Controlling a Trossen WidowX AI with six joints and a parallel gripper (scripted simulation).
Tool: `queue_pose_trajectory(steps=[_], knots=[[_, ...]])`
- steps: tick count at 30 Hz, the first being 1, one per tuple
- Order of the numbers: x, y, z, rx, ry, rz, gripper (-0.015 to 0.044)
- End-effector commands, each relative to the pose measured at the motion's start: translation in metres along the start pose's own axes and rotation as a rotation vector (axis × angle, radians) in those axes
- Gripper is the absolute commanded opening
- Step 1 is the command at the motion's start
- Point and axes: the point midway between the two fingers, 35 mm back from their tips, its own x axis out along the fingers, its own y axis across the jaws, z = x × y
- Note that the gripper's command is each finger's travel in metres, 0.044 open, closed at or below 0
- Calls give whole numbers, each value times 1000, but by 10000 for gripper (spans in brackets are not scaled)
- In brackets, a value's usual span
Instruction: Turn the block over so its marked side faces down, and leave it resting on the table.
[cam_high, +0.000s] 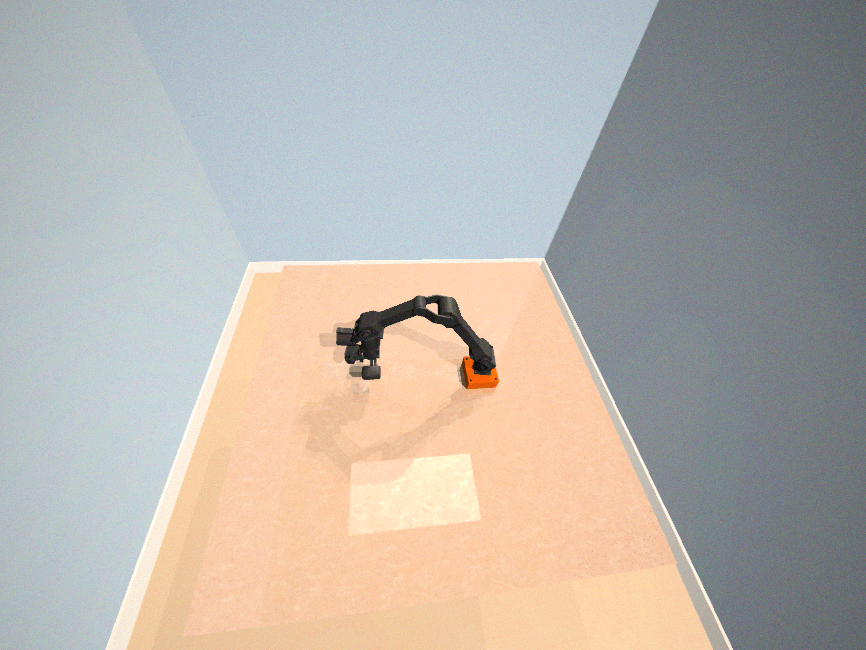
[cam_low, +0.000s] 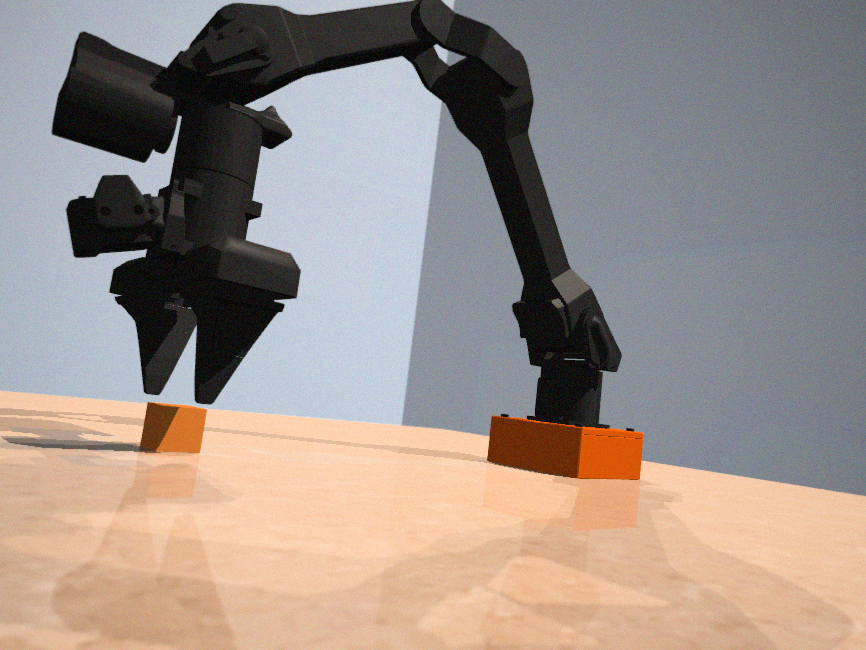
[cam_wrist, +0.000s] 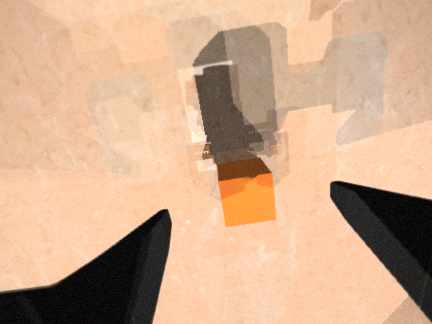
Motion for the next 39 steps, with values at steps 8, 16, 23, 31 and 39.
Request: queue_pose_trajectory(steps=[8, 16, 23, 31, 39], knots=[[19, -1, -2, 3, 7, -4, 440], [22, -1, -2, 3, 7, -4, 309], [22, -1, -2, 3, 7, -4, 145], [22, -1, -2, 3, 7, -4, 91], [21, -1, -2, 3, 7, -4, 18]])
